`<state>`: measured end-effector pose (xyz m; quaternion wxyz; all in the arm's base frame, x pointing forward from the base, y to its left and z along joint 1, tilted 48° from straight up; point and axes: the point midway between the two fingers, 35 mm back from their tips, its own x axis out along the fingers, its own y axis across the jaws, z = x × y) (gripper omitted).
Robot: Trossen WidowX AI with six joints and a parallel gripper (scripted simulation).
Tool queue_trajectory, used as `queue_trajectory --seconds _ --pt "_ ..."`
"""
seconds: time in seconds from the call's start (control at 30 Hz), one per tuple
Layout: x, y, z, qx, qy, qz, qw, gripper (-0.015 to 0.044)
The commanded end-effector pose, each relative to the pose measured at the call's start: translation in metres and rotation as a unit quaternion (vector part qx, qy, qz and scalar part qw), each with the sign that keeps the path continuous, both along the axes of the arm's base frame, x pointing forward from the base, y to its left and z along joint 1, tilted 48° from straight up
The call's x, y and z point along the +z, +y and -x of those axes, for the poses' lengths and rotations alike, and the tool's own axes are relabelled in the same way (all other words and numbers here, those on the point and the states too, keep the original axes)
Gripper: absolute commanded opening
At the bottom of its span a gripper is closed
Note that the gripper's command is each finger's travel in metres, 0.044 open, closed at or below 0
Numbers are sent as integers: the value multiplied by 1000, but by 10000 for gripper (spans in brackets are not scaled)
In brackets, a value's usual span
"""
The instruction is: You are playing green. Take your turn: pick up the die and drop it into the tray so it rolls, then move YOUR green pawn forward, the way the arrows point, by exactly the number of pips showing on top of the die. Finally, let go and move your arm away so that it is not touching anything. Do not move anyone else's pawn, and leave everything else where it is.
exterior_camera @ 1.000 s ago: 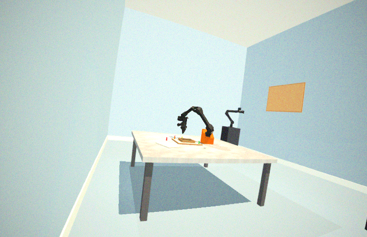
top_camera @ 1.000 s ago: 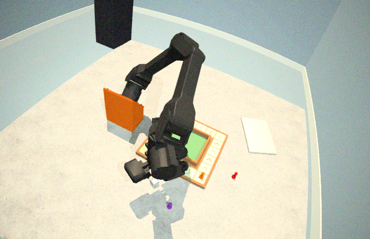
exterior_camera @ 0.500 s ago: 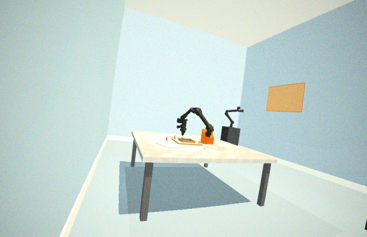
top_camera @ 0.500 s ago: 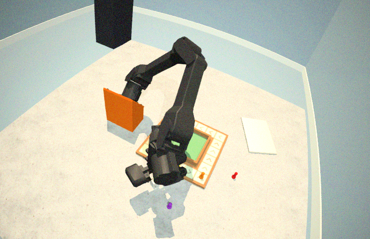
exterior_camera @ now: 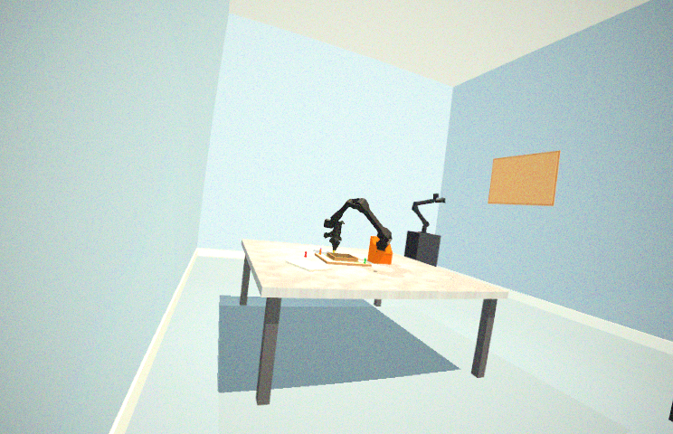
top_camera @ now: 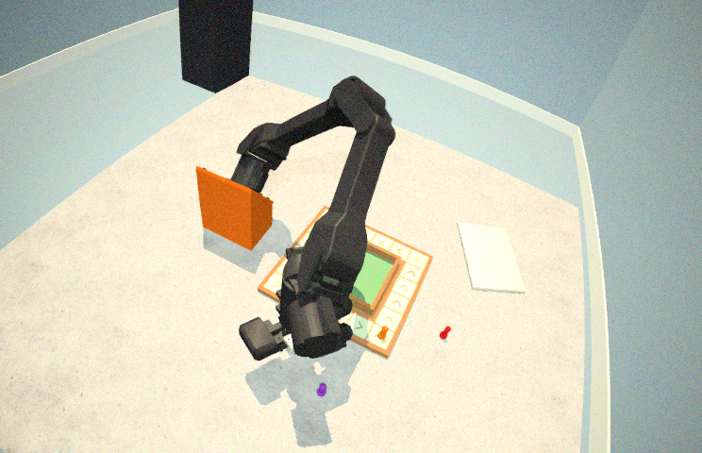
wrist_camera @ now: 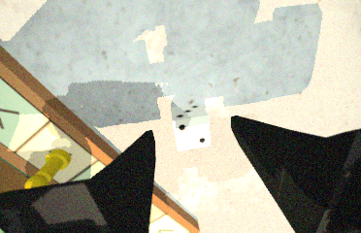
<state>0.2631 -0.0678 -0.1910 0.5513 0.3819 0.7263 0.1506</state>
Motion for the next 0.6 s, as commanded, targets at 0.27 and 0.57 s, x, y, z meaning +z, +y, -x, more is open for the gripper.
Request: queue_trajectory --seconds 0.27,0.57 --pt "-9 12 4 -1 3 -3 1000 196" --pt "-9 12 4 -1 3 -3 1000 78"
